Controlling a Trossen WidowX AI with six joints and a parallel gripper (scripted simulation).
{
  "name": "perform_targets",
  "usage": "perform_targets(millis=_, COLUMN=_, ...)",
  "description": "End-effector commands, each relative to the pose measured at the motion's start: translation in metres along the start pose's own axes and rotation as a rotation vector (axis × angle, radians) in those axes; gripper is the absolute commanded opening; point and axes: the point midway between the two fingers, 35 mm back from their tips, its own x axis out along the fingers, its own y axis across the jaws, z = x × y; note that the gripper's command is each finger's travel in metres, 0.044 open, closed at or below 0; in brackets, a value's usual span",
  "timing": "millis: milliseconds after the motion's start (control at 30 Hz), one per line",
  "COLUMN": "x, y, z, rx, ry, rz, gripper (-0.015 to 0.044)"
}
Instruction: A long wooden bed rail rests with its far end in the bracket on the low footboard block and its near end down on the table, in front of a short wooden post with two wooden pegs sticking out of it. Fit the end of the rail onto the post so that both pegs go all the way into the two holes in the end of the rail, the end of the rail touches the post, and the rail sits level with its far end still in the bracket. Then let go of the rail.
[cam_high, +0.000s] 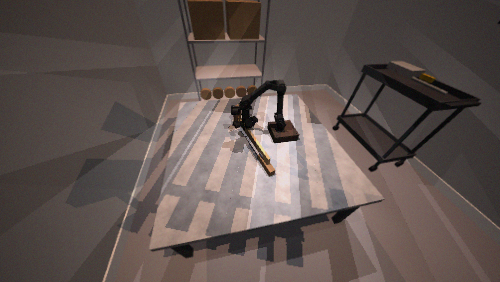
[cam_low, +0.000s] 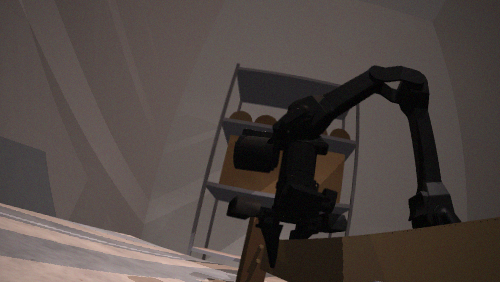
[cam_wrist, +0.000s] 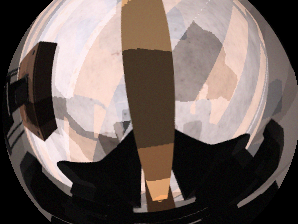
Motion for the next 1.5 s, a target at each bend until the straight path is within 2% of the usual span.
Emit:
perform_targets(millis=0, x=-0.003, y=-0.003, z=-0.002, rx=-0.005, ry=0.002, rz=-0.01, gripper=0.0)
perform_targets(millis=1467, x=-0.002, y=-0.004, z=-0.016, rx=-0.005, ry=0.004, rz=-0.01, gripper=0.0)
